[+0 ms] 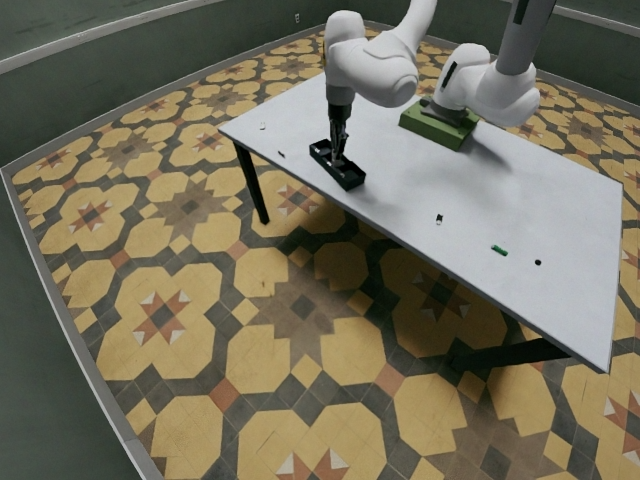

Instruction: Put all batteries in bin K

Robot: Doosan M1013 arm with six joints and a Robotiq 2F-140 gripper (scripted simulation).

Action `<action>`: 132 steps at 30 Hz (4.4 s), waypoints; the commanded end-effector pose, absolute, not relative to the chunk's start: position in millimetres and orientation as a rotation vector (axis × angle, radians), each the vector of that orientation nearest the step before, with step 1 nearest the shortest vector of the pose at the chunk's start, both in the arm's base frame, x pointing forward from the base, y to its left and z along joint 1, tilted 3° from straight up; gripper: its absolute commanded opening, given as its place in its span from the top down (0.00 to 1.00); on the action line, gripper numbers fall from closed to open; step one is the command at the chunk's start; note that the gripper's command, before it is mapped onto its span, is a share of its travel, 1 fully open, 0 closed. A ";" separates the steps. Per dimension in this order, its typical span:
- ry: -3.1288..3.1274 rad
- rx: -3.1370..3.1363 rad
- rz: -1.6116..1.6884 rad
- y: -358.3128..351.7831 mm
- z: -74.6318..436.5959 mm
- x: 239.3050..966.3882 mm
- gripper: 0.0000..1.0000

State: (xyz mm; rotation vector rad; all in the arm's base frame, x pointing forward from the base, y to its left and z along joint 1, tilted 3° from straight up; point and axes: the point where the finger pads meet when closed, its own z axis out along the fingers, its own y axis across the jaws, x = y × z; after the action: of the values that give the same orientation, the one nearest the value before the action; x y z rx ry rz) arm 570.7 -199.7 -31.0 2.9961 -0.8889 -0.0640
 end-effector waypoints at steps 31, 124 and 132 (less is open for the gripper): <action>-0.889 2.996 -0.062 -199.7 -13.1 572.0 0.85; -0.889 2.996 -0.062 -119.3 -31.7 596.1 0.85; -0.889 2.996 -0.062 -119.3 -31.7 596.1 0.85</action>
State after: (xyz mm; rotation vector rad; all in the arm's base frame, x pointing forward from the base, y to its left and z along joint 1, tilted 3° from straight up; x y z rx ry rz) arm 595.6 -119.3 -32.4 2.9961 -0.8889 -0.0640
